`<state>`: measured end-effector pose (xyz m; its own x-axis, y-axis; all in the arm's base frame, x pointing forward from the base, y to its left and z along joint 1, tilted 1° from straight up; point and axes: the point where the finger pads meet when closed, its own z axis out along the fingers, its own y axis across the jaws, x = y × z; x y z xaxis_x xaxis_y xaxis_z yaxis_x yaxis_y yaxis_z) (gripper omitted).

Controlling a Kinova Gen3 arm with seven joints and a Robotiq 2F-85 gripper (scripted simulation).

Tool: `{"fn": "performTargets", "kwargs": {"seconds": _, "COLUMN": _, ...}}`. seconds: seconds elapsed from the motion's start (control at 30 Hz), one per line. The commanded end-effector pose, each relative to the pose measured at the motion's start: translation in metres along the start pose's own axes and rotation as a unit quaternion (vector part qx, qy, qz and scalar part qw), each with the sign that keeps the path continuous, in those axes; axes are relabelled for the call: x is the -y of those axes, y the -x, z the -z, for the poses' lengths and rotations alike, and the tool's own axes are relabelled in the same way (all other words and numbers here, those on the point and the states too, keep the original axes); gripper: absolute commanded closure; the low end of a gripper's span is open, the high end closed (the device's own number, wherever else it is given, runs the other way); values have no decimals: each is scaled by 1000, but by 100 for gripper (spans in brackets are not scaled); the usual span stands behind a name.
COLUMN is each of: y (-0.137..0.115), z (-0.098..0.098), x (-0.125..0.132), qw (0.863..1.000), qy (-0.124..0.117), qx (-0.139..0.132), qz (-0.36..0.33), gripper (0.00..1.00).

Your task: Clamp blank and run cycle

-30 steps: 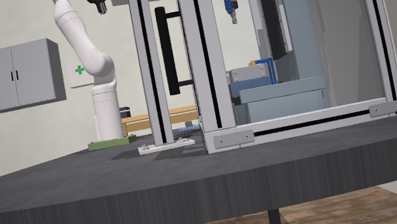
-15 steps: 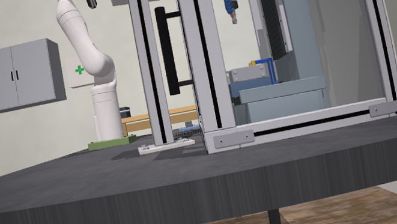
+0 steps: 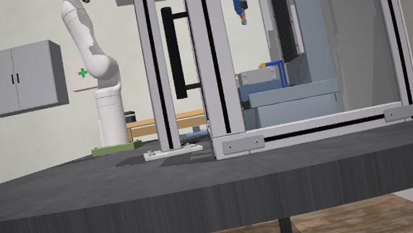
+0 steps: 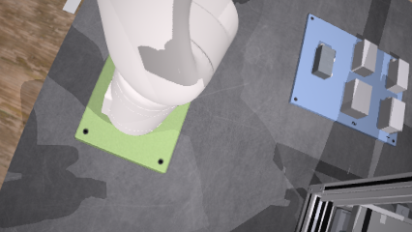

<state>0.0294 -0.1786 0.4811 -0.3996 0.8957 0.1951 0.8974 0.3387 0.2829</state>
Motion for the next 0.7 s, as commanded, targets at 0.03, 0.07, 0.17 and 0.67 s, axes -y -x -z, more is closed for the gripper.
{"fn": "performTargets", "kwargs": {"seconds": 0.03, "y": 8, "z": 12, "x": 12, "qw": 997, "qy": 24, "qx": -2, "qz": -75, "gripper": 90}}
{"fn": "performTargets", "kwargs": {"seconds": 0.07, "y": 8, "z": 12, "x": 12, "qw": 997, "qy": 24, "qx": -2, "qz": -75, "gripper": 90}}
{"fn": "performTargets", "kwargs": {"seconds": 0.17, "y": 8, "z": 12, "x": 12, "qw": 997, "qy": 24, "qx": -2, "qz": -75, "gripper": 90}}
{"fn": "performTargets", "kwargs": {"seconds": 0.67, "y": 8, "z": 12, "x": 12, "qw": 981, "qy": 58, "qx": -2, "qz": -184, "gripper": 90}}
